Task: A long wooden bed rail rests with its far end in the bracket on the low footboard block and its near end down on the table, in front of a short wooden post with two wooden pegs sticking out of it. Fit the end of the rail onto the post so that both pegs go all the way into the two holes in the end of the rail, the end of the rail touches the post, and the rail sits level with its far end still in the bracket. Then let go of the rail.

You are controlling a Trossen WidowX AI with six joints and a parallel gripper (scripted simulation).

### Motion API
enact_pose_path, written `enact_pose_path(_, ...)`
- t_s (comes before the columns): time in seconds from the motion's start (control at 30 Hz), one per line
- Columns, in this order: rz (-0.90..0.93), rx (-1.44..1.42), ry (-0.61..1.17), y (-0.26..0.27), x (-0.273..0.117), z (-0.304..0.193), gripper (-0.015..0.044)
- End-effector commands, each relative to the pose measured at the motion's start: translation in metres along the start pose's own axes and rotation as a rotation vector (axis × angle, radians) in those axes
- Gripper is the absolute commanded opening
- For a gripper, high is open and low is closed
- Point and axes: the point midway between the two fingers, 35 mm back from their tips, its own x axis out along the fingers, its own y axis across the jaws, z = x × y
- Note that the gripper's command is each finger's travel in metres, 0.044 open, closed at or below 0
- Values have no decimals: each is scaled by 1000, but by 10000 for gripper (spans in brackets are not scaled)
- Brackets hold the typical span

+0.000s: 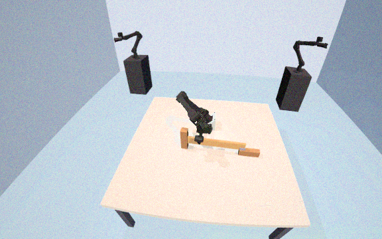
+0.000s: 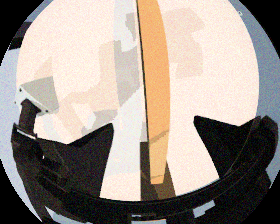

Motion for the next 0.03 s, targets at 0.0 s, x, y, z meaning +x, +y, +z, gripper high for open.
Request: enact_pose_path(0.0, 0, 3, -4, 0, -1, 1, 440)
